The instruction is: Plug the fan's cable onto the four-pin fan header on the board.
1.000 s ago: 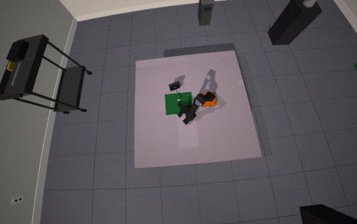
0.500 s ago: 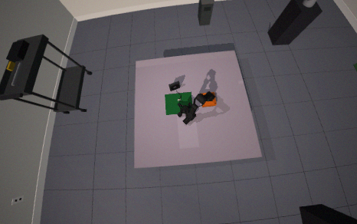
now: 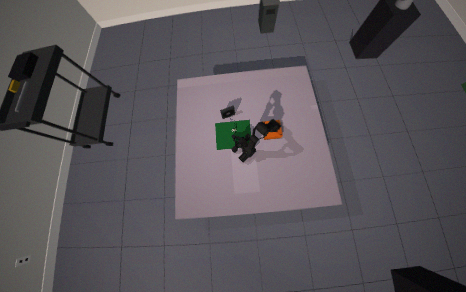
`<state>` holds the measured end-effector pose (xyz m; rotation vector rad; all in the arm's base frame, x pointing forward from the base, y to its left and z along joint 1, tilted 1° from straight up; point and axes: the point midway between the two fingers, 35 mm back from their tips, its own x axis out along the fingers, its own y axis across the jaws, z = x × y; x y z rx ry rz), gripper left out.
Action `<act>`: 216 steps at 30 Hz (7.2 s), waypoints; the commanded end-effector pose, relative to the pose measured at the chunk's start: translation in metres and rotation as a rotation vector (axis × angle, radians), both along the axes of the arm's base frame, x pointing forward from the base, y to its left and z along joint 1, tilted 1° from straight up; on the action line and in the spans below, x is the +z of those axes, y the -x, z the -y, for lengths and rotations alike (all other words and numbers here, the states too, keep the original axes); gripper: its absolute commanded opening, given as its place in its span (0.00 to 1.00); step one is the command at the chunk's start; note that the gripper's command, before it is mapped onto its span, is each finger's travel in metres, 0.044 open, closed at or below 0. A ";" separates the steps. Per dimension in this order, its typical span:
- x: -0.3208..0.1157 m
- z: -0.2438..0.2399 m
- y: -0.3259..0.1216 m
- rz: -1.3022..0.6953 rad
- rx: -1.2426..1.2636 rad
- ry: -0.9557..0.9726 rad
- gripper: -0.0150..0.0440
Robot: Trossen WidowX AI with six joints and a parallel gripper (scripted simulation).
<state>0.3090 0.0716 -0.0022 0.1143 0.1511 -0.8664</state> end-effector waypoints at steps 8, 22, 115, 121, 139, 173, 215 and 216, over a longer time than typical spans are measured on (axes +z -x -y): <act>0.000 0.000 0.000 0.000 0.000 0.000 0.49; 0.002 -0.018 0.011 -0.022 0.019 -0.027 0.49; 0.086 -0.030 0.052 -0.826 -0.215 -0.826 1.00; 0.099 -0.034 0.045 -0.861 -0.109 -0.933 1.00; 0.129 -0.015 0.012 -0.854 0.012 -1.040 1.00; 0.056 0.036 -0.032 -0.862 0.039 -1.049 1.00; 0.014 0.036 -0.034 -0.855 0.038 -1.048 0.73; 0.014 0.036 -0.034 -0.855 0.038 -1.048 0.69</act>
